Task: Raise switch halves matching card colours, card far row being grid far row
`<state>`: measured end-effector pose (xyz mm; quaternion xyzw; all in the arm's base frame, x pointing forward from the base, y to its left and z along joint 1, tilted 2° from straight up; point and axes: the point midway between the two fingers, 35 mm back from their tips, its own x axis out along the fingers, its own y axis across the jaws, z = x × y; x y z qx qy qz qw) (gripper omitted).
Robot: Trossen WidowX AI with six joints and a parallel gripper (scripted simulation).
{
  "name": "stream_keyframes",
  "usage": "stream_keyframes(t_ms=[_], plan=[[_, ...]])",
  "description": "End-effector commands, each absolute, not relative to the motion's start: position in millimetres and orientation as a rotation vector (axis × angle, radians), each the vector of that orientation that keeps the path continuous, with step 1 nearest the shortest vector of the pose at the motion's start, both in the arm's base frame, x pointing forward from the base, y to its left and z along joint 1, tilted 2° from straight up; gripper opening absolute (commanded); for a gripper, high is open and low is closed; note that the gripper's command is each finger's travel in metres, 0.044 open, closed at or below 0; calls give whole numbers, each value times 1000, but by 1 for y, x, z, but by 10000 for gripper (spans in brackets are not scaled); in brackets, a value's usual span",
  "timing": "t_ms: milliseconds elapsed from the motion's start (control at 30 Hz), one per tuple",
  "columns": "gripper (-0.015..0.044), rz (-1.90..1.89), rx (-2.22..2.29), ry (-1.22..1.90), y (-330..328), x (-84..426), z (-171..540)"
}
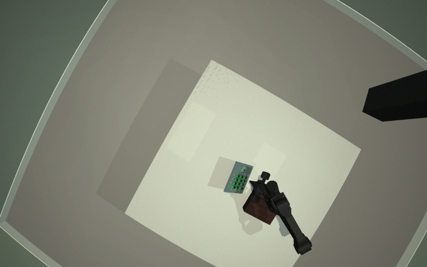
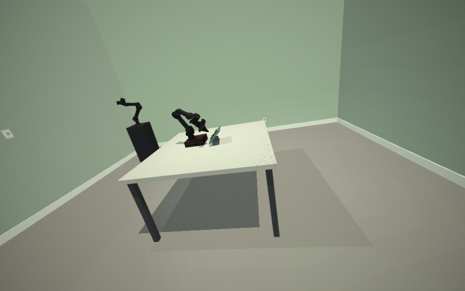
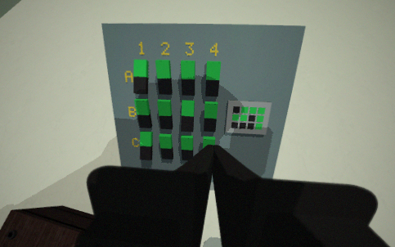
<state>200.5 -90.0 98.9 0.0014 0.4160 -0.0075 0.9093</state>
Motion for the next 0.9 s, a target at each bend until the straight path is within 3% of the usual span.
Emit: stream_keyframes(t_ms=[0, 233, 867], plan=[[0, -7, -1, 863, -83, 196, 101], [0, -6, 3, 861, -38, 182, 89], [0, -6, 4, 884, -37, 210, 56]])
